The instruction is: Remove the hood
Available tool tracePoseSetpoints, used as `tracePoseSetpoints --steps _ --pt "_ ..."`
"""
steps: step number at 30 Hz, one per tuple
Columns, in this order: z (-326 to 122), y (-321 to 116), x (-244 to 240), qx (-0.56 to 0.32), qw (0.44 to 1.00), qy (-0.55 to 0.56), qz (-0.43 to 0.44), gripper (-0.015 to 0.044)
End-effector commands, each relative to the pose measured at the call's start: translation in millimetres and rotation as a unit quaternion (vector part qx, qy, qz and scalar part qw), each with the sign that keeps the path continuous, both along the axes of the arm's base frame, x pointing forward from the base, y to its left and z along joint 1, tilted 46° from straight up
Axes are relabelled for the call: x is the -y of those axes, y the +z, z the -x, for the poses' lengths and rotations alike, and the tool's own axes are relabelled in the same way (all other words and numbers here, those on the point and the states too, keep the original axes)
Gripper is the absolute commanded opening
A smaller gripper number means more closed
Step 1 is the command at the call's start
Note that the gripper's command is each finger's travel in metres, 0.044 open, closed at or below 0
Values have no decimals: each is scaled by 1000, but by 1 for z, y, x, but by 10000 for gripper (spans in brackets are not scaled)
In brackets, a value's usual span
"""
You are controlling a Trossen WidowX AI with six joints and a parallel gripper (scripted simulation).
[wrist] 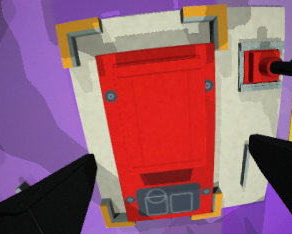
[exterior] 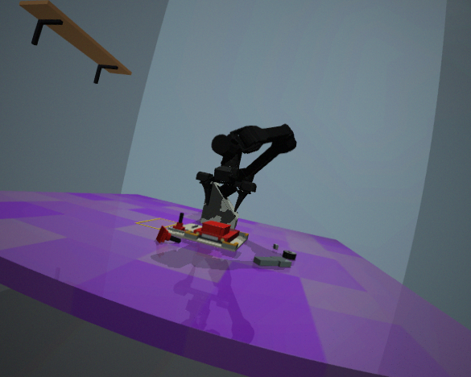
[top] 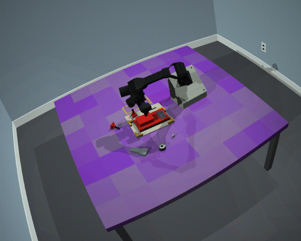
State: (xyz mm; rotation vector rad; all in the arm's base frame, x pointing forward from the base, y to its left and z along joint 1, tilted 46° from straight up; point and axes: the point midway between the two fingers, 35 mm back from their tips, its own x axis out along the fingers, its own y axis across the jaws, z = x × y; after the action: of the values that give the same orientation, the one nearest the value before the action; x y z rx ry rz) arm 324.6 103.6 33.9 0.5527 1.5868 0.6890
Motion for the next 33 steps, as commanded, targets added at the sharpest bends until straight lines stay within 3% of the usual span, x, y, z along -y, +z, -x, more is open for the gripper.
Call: tracePoseSetpoints --steps 1,33 --pt "0 -3 -3 -2 1000 -2 -2 440" --pt "4 -22 -21 -2 1000 -2 -2 440"
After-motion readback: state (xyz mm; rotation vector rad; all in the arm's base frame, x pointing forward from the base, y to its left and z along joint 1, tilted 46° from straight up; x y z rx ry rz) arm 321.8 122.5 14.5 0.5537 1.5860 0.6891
